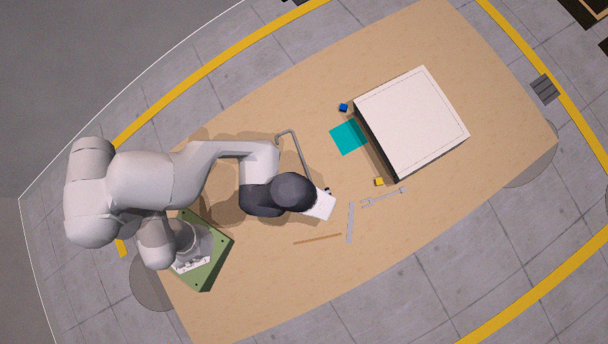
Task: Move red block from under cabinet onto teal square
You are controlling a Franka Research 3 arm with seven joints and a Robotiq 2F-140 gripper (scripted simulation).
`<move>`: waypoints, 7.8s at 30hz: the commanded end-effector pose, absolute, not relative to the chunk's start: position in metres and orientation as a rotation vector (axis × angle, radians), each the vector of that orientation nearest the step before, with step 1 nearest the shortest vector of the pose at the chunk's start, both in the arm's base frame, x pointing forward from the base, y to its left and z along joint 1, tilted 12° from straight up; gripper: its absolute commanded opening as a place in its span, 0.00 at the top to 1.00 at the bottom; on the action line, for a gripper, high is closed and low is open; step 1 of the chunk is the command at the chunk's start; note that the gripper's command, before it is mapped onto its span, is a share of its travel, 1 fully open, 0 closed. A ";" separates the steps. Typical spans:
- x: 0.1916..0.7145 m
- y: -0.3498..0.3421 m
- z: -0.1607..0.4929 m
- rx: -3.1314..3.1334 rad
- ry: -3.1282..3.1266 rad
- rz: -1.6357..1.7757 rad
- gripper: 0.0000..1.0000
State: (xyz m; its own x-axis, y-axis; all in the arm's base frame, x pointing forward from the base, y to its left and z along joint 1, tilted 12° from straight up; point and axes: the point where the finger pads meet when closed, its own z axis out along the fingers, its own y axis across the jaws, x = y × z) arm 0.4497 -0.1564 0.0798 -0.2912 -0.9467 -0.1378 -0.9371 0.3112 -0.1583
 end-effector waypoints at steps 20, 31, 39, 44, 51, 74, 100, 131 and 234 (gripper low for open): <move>0.453 -0.154 0.066 -1.734 2.366 -0.070 0.66; 0.456 -0.153 0.052 -1.734 2.366 -0.070 0.66; 0.458 -0.152 0.045 -1.734 2.366 -0.070 0.66; 0.459 -0.152 0.040 -1.734 2.366 -0.070 0.66; 0.459 -0.151 0.036 -1.734 2.366 -0.070 0.66; 0.459 -0.151 0.036 -1.734 2.366 -0.070 0.66; 0.459 -0.151 0.036 -1.734 2.366 -0.070 0.66; 0.459 -0.151 0.036 -1.734 2.366 -0.070 1.00; 0.425 -0.107 0.037 -0.048 2.942 0.120 1.00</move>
